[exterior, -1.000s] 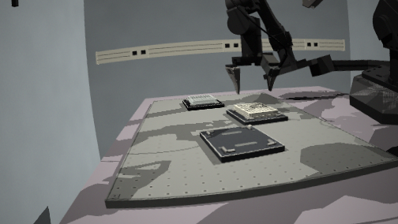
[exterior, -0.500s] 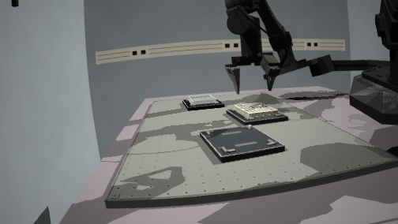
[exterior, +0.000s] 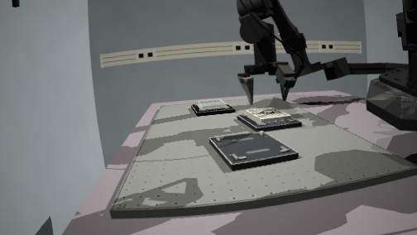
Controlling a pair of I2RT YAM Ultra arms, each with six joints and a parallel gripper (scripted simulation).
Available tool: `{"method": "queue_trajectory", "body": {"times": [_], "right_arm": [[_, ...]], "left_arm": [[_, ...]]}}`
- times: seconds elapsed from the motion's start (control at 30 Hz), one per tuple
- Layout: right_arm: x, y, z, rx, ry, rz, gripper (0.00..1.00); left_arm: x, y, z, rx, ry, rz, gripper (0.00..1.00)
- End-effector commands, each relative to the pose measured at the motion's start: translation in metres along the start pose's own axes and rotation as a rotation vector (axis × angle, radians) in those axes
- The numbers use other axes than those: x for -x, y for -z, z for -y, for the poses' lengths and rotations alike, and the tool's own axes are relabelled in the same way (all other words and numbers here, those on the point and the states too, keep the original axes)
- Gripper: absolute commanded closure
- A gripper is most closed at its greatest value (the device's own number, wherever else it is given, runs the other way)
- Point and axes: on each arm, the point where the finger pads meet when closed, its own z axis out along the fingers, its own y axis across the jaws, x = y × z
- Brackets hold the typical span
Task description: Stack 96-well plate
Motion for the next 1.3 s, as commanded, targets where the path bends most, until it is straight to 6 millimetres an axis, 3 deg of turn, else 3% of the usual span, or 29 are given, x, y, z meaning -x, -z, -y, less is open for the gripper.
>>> {"method": "queue_trajectory", "body": {"times": [0.0, 0.83, 1.2, 1.27], "right_arm": [[0.012, 0.003, 0.01, -0.039, 0.0, 0.037, 0.0], [0.009, -0.034, 0.009, -0.03, -0.001, 0.028, 0.0], [0.011, -0.03, 0.01, -0.037, -0.002, 0.037, 0.0], [0.011, -0.03, 0.01, -0.037, -0.002, 0.037, 0.04]], "left_arm": [[0.009, 0.008, -0.003, 0.0, 0.013, 0.033, 0.0], [0.006, 0.005, -0.004, 0.007, 0.003, 0.021, 0.0], [0.006, 0.005, -0.004, 0.007, 0.003, 0.021, 0.0], [0.006, 0.005, -0.004, 0.007, 0.003, 0.021, 0.0]]}}
